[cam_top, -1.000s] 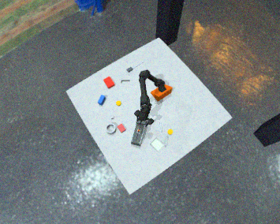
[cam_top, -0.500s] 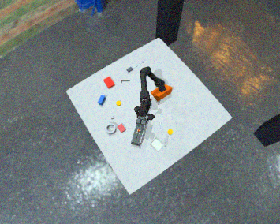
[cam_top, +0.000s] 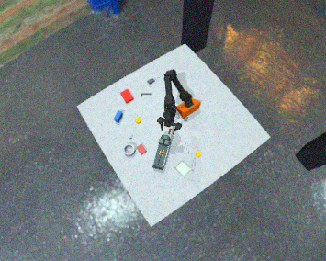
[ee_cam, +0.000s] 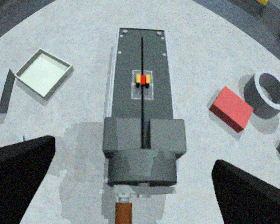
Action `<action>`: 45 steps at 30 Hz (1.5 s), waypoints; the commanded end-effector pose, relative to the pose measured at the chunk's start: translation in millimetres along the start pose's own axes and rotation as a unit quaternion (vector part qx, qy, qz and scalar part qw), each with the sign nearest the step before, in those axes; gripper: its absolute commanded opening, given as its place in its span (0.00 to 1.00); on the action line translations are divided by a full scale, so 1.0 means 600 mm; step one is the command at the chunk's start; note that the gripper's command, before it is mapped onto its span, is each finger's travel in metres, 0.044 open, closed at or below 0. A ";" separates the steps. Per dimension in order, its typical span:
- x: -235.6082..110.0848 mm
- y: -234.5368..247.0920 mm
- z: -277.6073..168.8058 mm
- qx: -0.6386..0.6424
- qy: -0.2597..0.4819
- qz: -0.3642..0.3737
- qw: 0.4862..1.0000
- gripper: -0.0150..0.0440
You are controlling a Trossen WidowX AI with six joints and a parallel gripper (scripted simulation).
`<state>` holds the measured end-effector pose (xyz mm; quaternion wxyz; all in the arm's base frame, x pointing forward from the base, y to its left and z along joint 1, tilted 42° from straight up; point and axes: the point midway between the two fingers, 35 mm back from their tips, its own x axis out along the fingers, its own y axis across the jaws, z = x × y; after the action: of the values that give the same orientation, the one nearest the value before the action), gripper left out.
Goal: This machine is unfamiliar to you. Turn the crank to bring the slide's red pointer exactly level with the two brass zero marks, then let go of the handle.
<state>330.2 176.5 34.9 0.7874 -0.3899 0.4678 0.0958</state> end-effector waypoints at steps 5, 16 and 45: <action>-0.027 0.002 -0.051 -0.053 -0.019 0.023 0.998 1.00; 0.008 -0.001 -0.082 -0.056 -0.019 0.022 0.998 1.00; 0.074 -0.004 -0.140 -0.055 -0.019 0.022 0.998 1.00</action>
<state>303.2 112.0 -13.0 0.7775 -0.4166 0.4486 0.1437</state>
